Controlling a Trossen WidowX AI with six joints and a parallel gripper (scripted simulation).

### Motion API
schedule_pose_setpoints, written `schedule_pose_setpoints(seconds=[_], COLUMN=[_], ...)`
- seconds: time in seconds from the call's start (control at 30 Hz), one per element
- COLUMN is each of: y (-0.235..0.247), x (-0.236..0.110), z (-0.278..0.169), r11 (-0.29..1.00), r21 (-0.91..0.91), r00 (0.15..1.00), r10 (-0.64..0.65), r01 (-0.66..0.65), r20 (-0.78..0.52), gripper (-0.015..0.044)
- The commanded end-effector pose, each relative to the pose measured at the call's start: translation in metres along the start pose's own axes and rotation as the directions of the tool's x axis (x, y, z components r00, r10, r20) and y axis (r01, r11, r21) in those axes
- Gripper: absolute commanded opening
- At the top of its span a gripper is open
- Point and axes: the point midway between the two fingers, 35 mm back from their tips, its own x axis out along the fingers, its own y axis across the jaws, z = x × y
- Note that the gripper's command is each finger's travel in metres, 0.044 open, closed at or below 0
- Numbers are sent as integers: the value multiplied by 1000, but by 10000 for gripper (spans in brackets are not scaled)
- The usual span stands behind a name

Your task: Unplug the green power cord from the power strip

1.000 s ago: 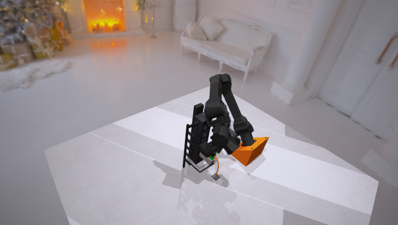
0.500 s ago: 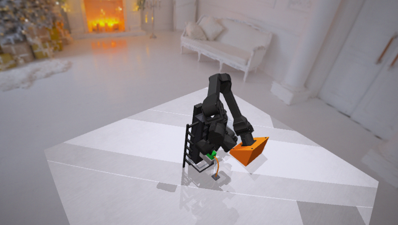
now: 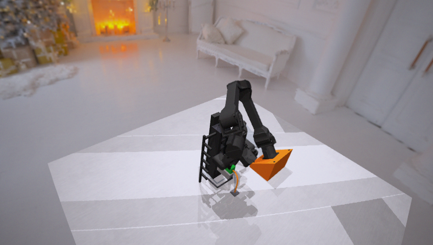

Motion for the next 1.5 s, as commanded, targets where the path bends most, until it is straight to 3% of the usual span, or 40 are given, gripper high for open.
schedule_pose_setpoints(seconds=[0.0, 1.2, 1.47], y=[0, -1, 0], x=[0, -5, -3], z=[0, 51, 45], r11=[1000, 1000, 1000], r21=[1, -2, -2], r00=[1000, 1000, 1000], r10=[0, -2, -3], r01=[0, 2, 3], r20=[0, 4, -1], gripper=[15, 0, 210])
